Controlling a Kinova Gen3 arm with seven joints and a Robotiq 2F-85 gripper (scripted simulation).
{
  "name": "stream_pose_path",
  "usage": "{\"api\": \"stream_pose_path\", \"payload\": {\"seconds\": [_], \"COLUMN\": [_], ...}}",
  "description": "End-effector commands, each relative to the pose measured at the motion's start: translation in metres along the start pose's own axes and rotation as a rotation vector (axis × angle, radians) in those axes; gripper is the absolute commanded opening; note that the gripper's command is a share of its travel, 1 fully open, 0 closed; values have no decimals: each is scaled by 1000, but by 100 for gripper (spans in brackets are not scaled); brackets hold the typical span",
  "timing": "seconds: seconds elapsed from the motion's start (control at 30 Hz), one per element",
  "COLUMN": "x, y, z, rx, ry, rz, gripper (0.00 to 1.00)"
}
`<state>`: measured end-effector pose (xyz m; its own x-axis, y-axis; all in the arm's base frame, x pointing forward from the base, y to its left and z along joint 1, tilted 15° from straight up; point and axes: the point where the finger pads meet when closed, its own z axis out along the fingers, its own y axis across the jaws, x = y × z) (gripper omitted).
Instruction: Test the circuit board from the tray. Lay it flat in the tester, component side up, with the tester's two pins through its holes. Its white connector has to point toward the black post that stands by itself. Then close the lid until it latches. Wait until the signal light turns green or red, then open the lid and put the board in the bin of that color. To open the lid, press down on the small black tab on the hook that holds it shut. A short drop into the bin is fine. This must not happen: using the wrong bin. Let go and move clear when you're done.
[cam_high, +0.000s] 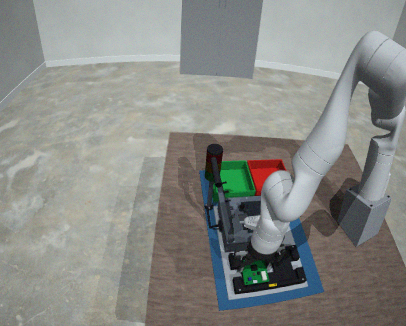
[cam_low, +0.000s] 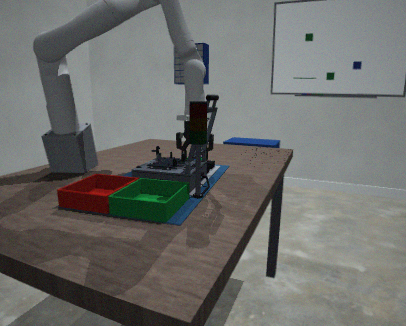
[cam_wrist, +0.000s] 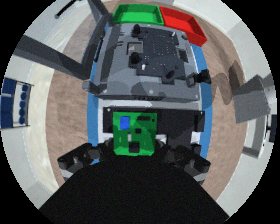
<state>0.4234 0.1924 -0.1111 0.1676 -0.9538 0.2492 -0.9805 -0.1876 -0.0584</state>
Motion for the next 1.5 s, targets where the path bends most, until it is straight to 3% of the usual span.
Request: {"api": "stream_pose_path", "payload": {"seconds": [0.0, 0.57, 1.03, 1.47], "x": [-2, -2, -2, -2], "y": [-2, -2, -1, -1], "z": [-3, -14, -71, -76], "rx": [5, 5, 5, 5], "ry": [-4, -4, -4, -4], "rz": [-1, -1, -1, -1], "gripper": [77, 77, 77, 77]}}
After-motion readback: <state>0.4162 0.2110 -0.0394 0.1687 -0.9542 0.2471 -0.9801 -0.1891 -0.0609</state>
